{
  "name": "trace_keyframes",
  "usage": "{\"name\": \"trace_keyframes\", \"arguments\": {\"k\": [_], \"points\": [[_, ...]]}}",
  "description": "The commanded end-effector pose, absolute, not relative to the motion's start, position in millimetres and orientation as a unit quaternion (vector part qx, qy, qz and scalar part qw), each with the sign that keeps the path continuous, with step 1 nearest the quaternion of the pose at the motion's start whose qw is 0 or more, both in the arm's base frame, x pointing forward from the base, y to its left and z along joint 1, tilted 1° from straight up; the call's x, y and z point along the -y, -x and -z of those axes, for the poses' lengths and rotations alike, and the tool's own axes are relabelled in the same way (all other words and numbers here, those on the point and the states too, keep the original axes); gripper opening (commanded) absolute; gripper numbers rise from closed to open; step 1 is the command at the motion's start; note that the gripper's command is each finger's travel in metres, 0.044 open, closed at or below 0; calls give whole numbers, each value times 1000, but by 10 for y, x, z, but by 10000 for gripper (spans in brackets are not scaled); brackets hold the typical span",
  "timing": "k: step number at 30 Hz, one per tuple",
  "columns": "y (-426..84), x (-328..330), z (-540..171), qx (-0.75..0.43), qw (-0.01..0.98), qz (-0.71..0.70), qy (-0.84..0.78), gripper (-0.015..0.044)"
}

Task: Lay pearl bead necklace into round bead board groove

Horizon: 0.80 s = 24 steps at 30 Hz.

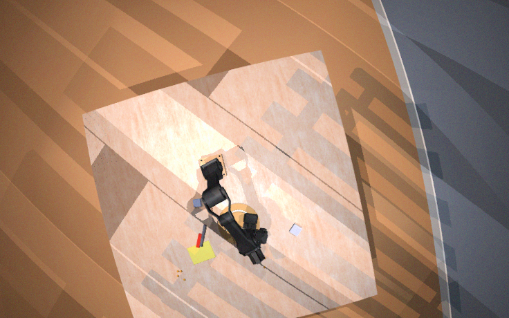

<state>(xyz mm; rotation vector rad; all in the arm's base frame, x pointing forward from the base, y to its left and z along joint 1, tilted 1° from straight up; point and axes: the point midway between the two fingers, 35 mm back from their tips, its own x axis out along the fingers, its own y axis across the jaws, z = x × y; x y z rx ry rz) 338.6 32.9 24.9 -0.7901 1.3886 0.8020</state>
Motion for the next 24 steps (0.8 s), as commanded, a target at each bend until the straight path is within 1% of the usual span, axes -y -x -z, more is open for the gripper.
{"name": "trace_keyframes", "arguments": {"k": [1,7,11,12,24], "points": [[-3369,-330,-170,-609,625,-349,342,120],[-3365,-330,-131,-609,625,-349,341,120],[-3372,-328,-157,-608,625,-350,343,15],[-3372,-328,-157,-608,625,-350,343,0],[-3372,-328,-157,-608,625,-350,343,0]]}}
